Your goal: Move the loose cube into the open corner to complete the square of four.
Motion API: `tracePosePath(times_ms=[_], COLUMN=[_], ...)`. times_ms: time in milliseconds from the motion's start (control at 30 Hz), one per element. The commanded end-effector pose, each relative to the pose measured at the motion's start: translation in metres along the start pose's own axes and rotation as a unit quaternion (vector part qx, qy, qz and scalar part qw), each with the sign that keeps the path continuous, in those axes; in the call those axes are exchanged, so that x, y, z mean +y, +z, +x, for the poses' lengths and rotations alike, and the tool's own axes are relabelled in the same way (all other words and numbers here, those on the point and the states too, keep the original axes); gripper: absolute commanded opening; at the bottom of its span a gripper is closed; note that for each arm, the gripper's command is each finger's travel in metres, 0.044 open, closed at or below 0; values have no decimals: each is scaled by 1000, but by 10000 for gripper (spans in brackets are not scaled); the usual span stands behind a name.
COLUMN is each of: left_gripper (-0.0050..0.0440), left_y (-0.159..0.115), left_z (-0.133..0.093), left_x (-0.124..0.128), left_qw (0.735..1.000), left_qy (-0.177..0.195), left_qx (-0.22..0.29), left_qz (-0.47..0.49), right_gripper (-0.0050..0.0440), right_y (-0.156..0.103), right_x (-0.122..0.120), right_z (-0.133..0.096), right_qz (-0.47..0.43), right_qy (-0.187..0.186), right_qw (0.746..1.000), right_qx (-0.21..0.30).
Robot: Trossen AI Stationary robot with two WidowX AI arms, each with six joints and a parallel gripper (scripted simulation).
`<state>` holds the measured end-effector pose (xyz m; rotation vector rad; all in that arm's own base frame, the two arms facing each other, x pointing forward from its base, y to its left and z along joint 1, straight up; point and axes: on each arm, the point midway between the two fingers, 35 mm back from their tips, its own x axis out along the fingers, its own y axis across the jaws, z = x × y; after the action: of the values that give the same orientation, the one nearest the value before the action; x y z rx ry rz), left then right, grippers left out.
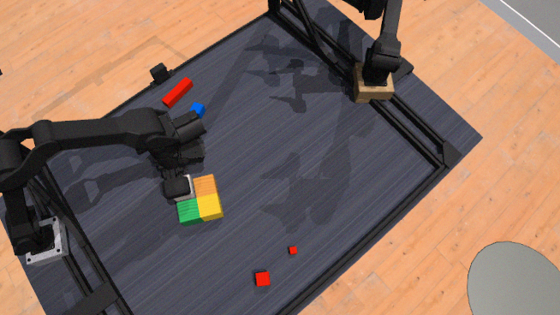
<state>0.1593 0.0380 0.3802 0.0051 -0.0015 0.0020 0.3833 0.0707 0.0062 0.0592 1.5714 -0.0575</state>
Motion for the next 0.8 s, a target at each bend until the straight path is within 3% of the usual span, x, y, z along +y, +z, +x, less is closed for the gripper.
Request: tracePosePath(times_ms=[0, 767], left_gripper=[400, 400], left_y=[0, 0], left_z=[0, 0], left_x=[0, 0], left_qw=[1000, 1000], left_qy=[-1, -1], left_qx=[0, 0], left_qz=[-3, -3], right_gripper=[0, 0], right_y=[0, 0], right_x=[-3, -15], right_z=[0, 0], right_qz=[0, 0], right_qy=[-1, -1], right_qw=[1000, 1000], right_qx=[-1, -1])
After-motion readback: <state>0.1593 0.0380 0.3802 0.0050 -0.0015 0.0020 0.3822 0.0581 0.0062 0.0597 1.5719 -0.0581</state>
